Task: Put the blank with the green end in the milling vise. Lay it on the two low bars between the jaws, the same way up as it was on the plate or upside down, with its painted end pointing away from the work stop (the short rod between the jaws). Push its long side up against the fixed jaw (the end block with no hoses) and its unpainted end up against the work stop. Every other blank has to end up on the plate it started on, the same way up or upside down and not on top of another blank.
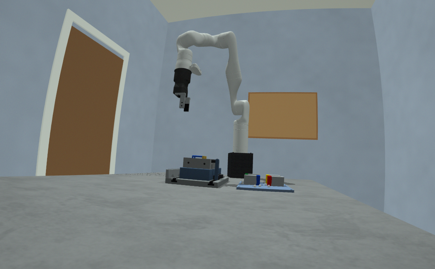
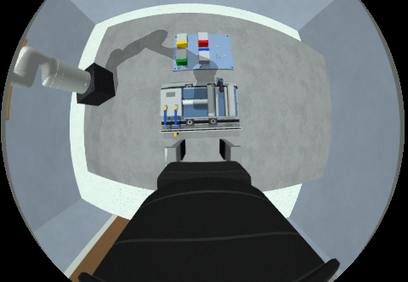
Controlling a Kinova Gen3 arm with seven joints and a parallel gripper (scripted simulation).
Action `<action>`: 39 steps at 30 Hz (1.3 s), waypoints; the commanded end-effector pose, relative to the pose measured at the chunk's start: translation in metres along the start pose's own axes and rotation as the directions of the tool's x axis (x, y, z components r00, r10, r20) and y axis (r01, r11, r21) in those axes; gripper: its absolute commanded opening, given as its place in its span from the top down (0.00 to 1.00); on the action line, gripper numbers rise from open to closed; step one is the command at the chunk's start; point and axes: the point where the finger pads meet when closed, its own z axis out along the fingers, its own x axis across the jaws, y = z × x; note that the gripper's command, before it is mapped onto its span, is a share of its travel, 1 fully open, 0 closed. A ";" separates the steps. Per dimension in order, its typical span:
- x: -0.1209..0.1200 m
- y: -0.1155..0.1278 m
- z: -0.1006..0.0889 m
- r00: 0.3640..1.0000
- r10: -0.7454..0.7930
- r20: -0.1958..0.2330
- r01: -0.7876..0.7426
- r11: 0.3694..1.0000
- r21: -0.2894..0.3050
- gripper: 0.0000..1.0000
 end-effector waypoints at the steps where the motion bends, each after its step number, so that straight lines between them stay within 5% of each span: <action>1: 0.000 -0.010 -0.002 1.000 -0.011 0.002 0.011 1.000 0.001 0.00; 39: -0.010 -0.113 0.000 0.999 -0.036 0.023 0.036 0.999 0.005 0.00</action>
